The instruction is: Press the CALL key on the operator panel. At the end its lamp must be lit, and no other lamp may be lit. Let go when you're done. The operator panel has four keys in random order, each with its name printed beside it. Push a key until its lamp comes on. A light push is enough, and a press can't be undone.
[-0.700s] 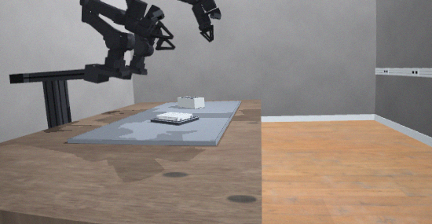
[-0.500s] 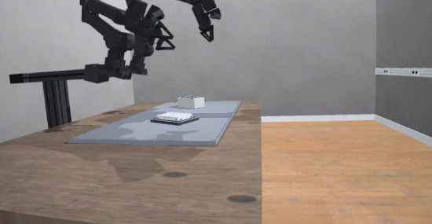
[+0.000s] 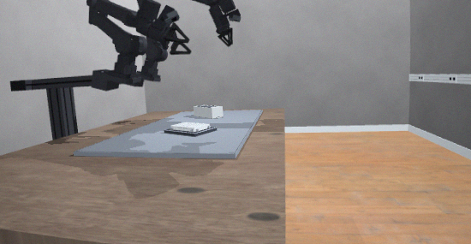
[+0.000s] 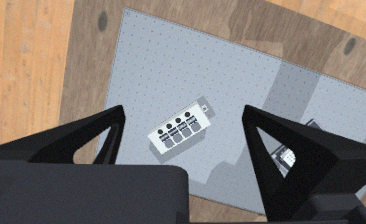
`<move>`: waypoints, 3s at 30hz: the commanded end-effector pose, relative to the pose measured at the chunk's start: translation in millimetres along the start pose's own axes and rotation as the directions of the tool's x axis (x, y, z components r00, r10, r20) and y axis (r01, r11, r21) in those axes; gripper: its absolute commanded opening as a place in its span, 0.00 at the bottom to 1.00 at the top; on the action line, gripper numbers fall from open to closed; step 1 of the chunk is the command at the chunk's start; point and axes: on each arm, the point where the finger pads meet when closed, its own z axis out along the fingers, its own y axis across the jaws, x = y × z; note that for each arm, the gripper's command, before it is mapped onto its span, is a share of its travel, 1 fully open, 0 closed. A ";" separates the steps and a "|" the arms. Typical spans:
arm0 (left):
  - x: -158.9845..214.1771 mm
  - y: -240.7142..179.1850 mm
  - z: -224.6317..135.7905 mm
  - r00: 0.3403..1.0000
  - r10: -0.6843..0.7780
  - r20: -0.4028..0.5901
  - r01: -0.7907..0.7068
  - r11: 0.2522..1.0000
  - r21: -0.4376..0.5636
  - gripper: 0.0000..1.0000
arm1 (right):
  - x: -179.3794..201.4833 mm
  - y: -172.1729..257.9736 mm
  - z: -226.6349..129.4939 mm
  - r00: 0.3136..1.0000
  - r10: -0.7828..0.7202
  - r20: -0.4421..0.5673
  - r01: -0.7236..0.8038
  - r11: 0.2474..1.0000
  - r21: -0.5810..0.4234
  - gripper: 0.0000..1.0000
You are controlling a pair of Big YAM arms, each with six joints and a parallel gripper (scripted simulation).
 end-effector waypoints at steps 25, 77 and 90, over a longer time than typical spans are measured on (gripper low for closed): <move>190.9 9.7 151.1 0.899 -0.375 0.227 0.405 0.908 -0.105 1.00 | -61.1 155.6 -19.6 0.981 0.139 -0.135 -0.180 0.912 -0.369 1.00; 200.6 7.7 176.7 0.963 0.267 0.024 -0.266 0.963 -0.046 0.00 | -98.4 225.6 -176.3 0.986 0.094 0.138 0.026 0.730 -0.683 1.00; 215.3 0.5 191.8 0.687 0.713 -0.140 -0.686 0.700 0.196 0.00 | -98.6 225.4 -176.5 0.986 0.095 0.138 0.026 0.730 -0.683 1.00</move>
